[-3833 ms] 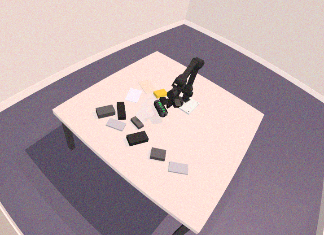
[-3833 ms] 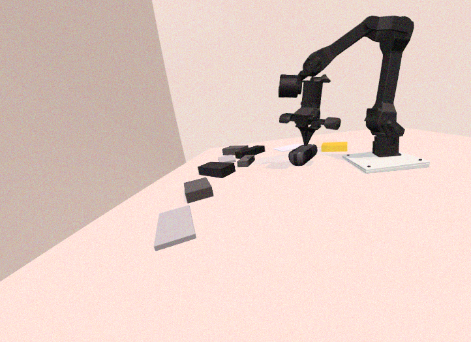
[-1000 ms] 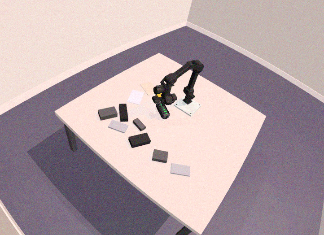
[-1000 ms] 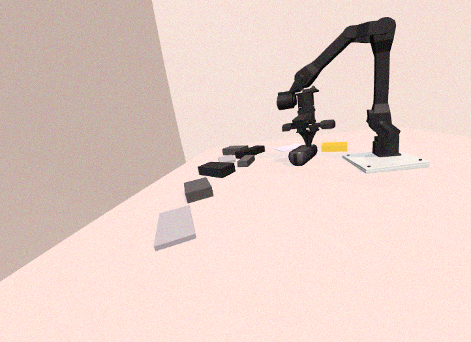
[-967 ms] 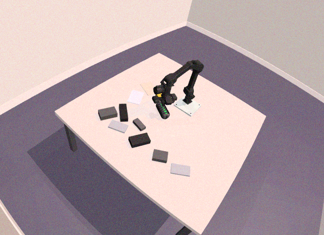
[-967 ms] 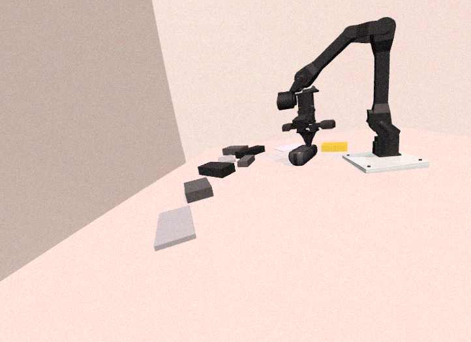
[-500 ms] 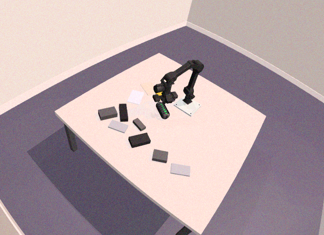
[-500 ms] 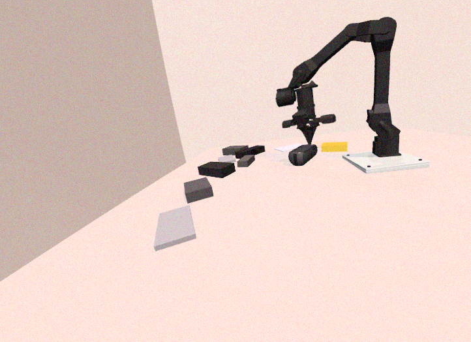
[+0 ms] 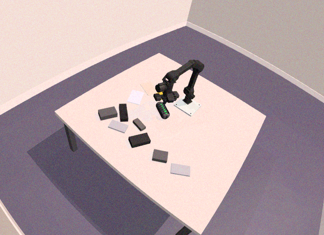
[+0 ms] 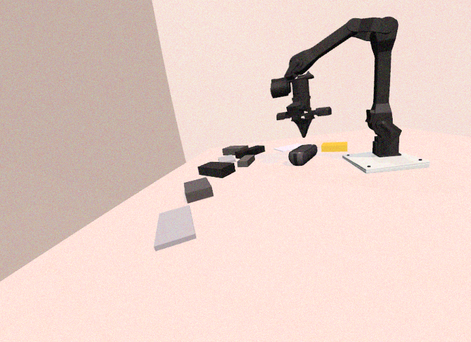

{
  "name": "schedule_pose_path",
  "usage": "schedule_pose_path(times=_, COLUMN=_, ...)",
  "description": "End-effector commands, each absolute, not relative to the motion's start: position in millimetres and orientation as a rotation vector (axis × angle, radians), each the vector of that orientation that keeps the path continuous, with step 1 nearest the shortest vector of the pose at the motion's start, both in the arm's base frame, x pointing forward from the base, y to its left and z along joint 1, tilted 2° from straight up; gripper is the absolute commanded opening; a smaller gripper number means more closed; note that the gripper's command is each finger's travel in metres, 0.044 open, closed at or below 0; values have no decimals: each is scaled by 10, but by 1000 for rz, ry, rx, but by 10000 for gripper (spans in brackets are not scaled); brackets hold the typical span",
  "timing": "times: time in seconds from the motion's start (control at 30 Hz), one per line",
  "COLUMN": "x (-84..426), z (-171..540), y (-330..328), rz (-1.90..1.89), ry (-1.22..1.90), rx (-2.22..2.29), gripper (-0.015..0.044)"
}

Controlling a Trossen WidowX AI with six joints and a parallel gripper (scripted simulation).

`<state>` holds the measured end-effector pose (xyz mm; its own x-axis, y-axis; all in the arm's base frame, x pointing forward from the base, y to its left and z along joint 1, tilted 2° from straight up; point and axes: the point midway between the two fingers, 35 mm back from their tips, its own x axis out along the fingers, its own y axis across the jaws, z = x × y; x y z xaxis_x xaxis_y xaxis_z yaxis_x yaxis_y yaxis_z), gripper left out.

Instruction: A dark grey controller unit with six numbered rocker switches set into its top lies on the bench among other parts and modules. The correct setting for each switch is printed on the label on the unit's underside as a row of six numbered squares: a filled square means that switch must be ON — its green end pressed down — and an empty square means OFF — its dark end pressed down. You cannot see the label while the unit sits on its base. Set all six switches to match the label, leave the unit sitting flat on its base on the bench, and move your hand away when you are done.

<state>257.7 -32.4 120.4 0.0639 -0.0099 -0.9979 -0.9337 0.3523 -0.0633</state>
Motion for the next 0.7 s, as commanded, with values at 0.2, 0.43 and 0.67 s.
schedule_pose_path(times=0.2, x=2633, z=1210, y=-294, rz=893, ry=1323, rx=-962, gripper=0)
schedule_pose_path(times=0.43, x=2633, z=1210, y=-294, rz=893, ry=1323, rx=-962, gripper=0)
schedule_pose_path(times=0.67, x=2633, z=1211, y=-294, rz=893, ry=1323, rx=-962, gripper=0)
